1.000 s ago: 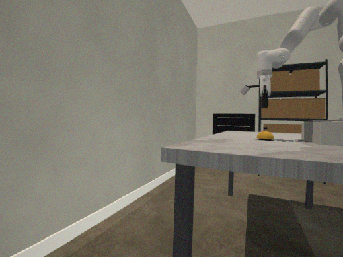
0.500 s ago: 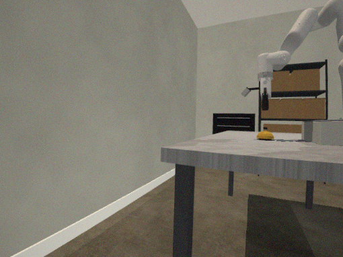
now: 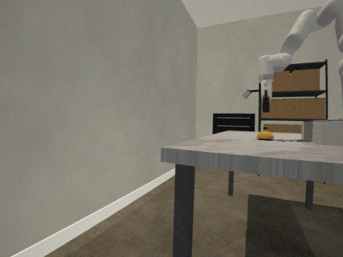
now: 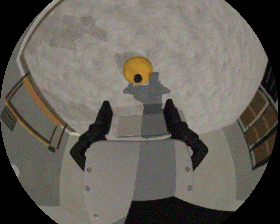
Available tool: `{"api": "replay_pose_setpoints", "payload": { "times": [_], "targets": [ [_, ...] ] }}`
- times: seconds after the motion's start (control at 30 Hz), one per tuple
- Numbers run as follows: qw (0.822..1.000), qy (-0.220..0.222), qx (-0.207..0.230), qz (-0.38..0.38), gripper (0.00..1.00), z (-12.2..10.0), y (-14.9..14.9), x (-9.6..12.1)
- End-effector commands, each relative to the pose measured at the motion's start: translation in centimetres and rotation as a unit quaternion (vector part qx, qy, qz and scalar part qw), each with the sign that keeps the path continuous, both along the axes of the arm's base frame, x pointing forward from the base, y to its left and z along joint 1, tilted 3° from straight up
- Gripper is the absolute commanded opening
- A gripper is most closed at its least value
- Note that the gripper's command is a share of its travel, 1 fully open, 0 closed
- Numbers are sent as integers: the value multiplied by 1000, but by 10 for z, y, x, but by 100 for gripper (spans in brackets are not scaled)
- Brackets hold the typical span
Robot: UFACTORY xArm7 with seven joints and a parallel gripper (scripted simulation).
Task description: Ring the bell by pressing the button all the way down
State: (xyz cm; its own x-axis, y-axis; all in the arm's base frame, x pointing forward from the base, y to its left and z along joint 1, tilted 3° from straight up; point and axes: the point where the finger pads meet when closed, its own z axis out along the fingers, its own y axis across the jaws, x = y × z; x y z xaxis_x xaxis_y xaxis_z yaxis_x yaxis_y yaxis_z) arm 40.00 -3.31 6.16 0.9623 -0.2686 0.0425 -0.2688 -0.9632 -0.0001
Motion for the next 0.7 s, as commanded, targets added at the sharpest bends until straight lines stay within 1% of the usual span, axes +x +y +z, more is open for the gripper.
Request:
{"api": "replay_pose_setpoints", "payload": {
  "times": [0.0, 0.5, 0.53, 0.67],
  "targets": [
    [1000, -3, 0, 0, 100, 1, 0, 2],
    [1000, -3, 0, -3, 100, -3, -1, 0],
    [1000, -3, 0, -3, 0, -3, -1, 0],
    [1000, -3, 0, -3, 0, -3, -1, 0]
  ]
}}
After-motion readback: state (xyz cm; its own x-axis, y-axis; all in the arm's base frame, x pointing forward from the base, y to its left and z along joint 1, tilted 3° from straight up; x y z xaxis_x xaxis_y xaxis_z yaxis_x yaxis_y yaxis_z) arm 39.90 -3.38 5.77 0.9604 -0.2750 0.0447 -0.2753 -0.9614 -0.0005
